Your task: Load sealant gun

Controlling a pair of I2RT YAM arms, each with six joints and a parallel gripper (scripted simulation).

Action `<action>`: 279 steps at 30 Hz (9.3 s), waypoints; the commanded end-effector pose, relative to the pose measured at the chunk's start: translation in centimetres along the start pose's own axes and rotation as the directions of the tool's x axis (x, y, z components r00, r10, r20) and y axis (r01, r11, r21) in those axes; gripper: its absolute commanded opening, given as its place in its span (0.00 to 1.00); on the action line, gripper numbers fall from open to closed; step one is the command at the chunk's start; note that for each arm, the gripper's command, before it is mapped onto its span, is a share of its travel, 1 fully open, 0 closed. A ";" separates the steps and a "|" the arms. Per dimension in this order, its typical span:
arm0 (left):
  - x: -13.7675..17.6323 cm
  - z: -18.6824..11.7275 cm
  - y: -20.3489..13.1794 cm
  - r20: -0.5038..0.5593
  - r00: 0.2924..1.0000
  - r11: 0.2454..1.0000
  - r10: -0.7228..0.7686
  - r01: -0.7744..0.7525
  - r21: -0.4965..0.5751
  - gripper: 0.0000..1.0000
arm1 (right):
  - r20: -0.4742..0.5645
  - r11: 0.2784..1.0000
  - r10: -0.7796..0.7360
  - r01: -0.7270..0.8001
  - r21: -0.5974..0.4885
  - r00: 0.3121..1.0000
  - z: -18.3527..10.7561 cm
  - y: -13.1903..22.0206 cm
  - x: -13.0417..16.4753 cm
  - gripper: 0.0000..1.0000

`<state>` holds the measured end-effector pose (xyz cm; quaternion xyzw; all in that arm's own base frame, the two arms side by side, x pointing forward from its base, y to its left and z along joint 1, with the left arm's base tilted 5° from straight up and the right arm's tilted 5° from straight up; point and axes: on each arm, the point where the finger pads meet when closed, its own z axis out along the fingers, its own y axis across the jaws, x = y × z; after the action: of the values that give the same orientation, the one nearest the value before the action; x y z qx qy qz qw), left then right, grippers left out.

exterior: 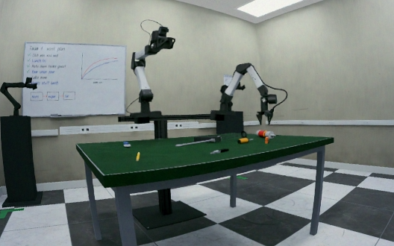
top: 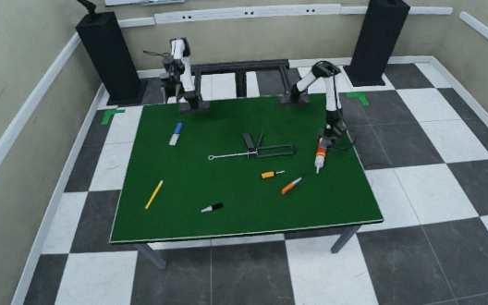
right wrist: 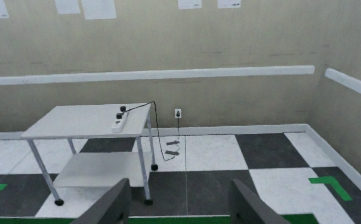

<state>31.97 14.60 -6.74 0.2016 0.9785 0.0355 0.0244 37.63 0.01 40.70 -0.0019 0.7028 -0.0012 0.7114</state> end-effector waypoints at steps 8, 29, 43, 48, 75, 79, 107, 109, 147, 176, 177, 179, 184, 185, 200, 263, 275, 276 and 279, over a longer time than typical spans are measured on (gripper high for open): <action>0.1 1.0 -0.2 -0.010 1.000 1.000 -0.009 0.009 -0.004 0.74 | 0.002 1.000 0.006 -0.006 -0.005 1.000 -0.1 0.2 -0.3 0.51; -0.4 3.6 0.3 0.004 1.000 1.000 0.004 -0.004 -0.011 0.74 | 0.002 1.000 0.006 -0.006 -0.005 1.000 -0.1 0.2 -0.3 0.51; -0.9 5.3 0.6 0.015 1.000 1.000 0.007 -0.007 -0.019 0.74 | 0.002 1.000 0.006 -0.006 -0.005 1.000 -0.1 0.2 -0.3 0.51; -1.1 5.9 0.7 0.018 1.000 1.000 0.007 -0.007 -0.022 0.74 | 0.002 1.000 0.006 -0.006 -0.005 1.000 -0.1 0.2 -0.3 0.51; -2.2 5.5 1.2 0.063 0.998 0.999 0.009 -0.006 -0.049 0.01 | 0.002 1.000 0.005 -0.005 -0.005 1.000 -0.1 0.2 -0.3 0.51; -2.3 5.4 1.2 0.065 0.998 0.999 0.009 -0.006 -0.050 0.01 | 0.002 1.000 0.005 -0.005 -0.005 1.000 -0.1 0.2 -0.4 0.51; -1.2 2.6 0.4 0.021 1.000 0.999 0.008 -0.008 -0.032 0.01 | 0.002 1.000 0.005 -0.005 -0.005 1.000 -0.1 0.2 -0.4 0.51; -1.1 2.1 0.5 0.021 1.000 0.999 0.007 -0.006 -0.034 0.01 | 0.002 1.000 0.005 -0.005 -0.005 1.000 -0.1 0.2 -0.4 0.51; -1.3 0.8 -1.7 0.049 0.970 0.970 -0.238 0.240 -0.039 0.01 | 0.002 1.000 0.005 -0.005 -0.005 1.000 -0.1 0.2 -0.4 0.51; -0.6 0.9 -8.6 0.082 0.679 0.682 -0.730 0.732 0.004 0.01 | 0.002 1.000 0.005 -0.005 -0.005 1.000 -0.1 0.2 -0.4 0.51; -0.6 0.9 -8.9 0.081 0.662 0.665 -0.745 0.747 0.007 0.01 | 0.002 1.000 0.005 -0.005 -0.005 1.000 -0.1 0.2 -0.4 0.51; -0.4 1.0 -9.5 0.080 0.627 0.629 -0.775 0.777 0.013 0.01 | 0.002 1.000 0.005 -0.005 -0.005 1.000 -0.1 0.2 -0.4 0.51; 0.1 1.1 -10.9 0.076 0.532 0.535 -0.843 0.844 0.026 0.01 | 0.002 1.000 0.005 -0.005 -0.005 1.000 -0.1 0.2 -0.4 0.51; 0.2 1.1 -11.1 0.076 0.512 0.515 -0.856 0.857 0.027 0.01 | 0.002 1.000 0.005 -0.005 -0.005 1.000 -0.1 0.2 -0.4 0.51; 1.8 1.3 -14.4 0.059 0.235 0.238 -0.970 0.970 0.053 0.01 | 0.002 1.000 0.005 -0.005 -0.005 1.000 -0.1 0.2 -0.4 0.51; 3.4 6.7 -17.4 0.007 0.012 0.012 -1.000 0.997 0.070 0.66 | 0.002 1.000 0.005 -0.005 -0.005 1.000 -0.1 0.2 -0.4 0.51; 3.7 6.8 -17.5 0.004 0.012 0.012 -1.000 0.998 0.060 0.66 | 0.002 1.000 0.005 -0.005 -0.005 1.000 -0.1 0.2 -0.4 0.51; 3.7 6.8 -17.5 0.004 0.012 0.012 -1.000 0.998 0.060 0.66 | 0.002 1.000 0.005 -0.005 -0.005 1.000 -0.1 0.2 -0.4 0.51; 3.7 6.8 -17.5 0.004 0.012 0.012 -1.000 0.998 0.060 0.66 | 0.002 1.000 0.005 -0.005 -0.005 1.000 -0.1 0.2 -0.4 0.51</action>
<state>20.95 0.72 -15.45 -0.5467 0.8361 -0.0007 0.0456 37.63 0.01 40.70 -0.0016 0.7028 -0.0010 0.7114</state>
